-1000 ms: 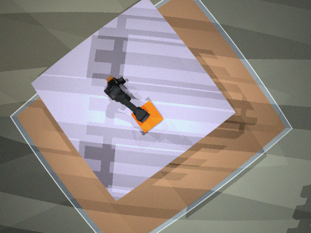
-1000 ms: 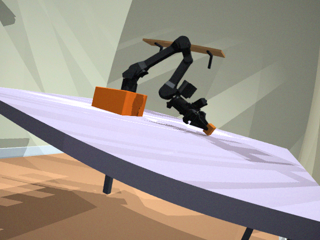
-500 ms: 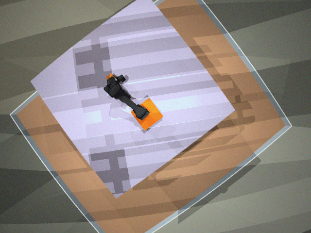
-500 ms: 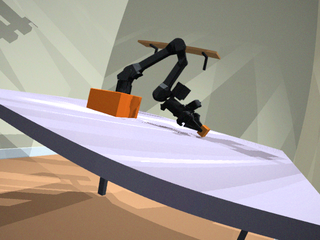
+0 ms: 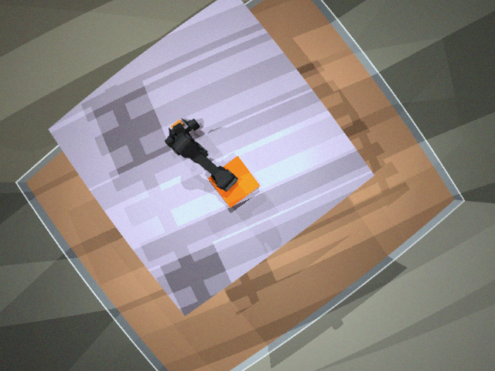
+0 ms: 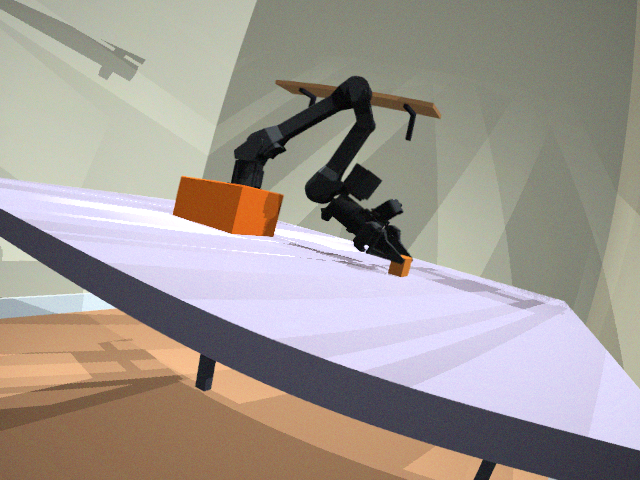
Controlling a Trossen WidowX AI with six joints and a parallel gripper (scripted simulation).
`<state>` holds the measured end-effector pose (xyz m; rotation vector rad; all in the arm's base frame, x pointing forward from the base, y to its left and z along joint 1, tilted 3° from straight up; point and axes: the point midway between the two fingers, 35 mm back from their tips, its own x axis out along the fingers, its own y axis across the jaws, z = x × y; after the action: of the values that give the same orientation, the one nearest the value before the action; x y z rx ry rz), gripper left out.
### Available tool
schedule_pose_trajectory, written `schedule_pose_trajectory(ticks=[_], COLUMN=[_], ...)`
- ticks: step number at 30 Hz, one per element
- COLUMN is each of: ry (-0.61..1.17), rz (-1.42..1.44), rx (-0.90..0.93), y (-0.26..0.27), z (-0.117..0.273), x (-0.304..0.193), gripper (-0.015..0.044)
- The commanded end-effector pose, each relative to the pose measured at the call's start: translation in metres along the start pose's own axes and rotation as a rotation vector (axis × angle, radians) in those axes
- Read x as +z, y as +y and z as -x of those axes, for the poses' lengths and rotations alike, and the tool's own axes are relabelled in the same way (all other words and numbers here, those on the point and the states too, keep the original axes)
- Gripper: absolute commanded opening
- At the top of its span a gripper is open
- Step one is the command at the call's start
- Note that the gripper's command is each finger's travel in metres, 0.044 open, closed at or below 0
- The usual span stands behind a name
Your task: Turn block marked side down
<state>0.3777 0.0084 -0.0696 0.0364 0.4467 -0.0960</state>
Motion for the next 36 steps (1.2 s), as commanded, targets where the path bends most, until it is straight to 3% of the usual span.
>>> schedule_pose_trajectory(ticks=[1,31,36], ry=[0.0,0.0,0.124], rz=[0.003,0.003,0.012], rx=[-0.004,-0.004,0.007], y=[-0.001,-0.001,0.005], z=[0.0,0.0,-0.011], x=[0.0,0.0,0.008], gripper=[0.044,0.044,0.044])
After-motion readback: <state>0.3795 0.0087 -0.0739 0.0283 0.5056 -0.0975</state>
